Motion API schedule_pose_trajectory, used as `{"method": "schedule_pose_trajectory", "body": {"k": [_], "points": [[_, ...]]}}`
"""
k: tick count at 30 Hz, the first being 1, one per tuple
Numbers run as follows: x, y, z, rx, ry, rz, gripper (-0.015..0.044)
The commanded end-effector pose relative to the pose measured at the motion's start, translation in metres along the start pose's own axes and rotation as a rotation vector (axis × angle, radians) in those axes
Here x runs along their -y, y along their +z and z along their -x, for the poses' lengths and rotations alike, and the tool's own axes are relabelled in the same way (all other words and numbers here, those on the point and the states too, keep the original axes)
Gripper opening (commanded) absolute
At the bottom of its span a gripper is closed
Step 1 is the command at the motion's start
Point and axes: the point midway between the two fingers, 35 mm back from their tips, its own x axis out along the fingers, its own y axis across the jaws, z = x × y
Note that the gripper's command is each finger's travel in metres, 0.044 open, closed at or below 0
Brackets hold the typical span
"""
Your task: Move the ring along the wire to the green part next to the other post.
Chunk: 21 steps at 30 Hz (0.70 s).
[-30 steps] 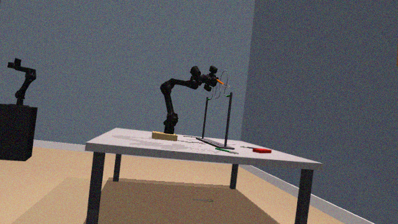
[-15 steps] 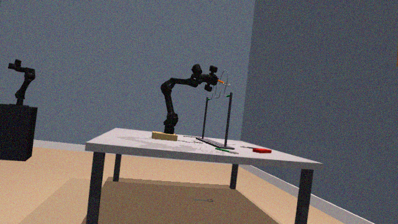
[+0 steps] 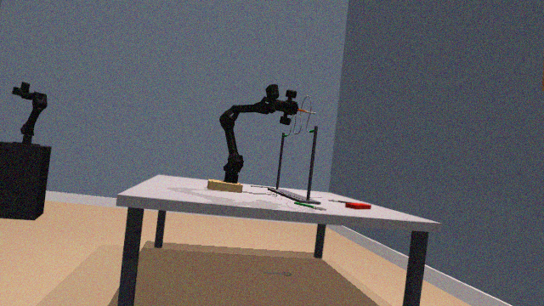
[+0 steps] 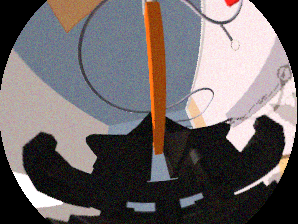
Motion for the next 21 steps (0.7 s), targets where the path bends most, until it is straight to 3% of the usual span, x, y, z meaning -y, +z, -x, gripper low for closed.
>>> {"method": "schedule_pose_trajectory", "body": {"k": [1, 21], "points": [[0.0006, -0.0008, 0.0000, -0.001, -0.025, 0.046, -0.0150], [0.0083, 0.0000, 0.0001, 0.012, -0.165, 0.262, -0.0150]]}}
